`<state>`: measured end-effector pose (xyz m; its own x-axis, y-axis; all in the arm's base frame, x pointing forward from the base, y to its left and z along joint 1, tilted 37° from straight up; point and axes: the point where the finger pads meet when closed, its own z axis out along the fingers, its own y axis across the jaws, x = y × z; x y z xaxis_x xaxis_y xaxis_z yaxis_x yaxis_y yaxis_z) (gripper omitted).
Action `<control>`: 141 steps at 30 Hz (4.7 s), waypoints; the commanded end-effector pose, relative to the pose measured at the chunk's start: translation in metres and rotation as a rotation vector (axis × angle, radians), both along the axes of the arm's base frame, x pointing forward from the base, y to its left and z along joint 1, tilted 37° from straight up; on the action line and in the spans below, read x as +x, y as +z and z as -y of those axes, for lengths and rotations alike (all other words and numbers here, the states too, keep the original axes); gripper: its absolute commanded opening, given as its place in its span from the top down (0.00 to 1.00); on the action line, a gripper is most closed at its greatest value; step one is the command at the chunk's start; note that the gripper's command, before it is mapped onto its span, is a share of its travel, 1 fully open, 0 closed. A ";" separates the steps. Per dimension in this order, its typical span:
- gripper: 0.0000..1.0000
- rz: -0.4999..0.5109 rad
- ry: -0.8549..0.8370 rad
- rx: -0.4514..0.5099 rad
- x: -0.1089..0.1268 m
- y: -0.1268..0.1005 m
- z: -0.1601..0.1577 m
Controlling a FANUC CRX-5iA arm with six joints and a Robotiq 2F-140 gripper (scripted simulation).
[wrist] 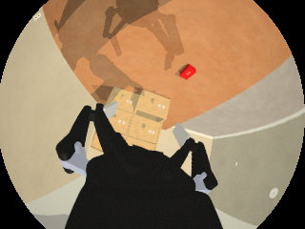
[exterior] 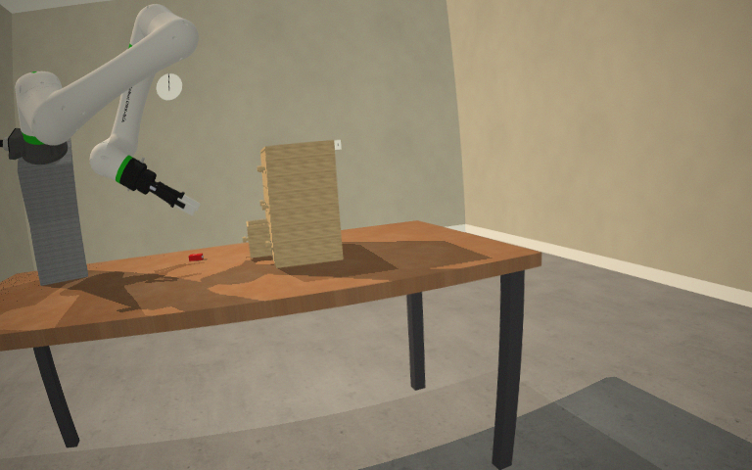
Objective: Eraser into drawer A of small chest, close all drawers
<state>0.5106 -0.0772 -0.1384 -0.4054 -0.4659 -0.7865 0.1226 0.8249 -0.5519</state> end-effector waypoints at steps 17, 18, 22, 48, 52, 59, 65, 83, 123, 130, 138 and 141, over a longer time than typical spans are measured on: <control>0.00 -0.348 -0.239 0.046 -0.002 0.011 -0.007; 0.00 -0.365 -0.249 0.050 -0.002 0.012 -0.007; 0.00 -0.413 -0.283 0.056 -0.002 0.013 -0.008; 0.00 -0.742 -0.503 0.107 -0.004 0.024 -0.016; 0.00 -0.776 -0.526 0.112 -0.004 0.025 -0.017; 0.00 -0.798 -0.541 0.115 -0.004 0.026 -0.017; 0.00 -0.803 -0.544 0.116 -0.004 0.026 -0.017; 0.00 -0.803 -0.544 0.116 -0.008 0.026 -0.019; 0.00 -0.639 -0.439 0.088 -0.081 0.024 -0.063; 0.00 -0.471 -0.320 0.067 -0.060 0.015 -0.055; 0.00 -0.234 -0.153 0.027 -0.026 -0.003 -0.035; 0.00 -0.201 -0.121 0.023 -0.016 -0.007 -0.031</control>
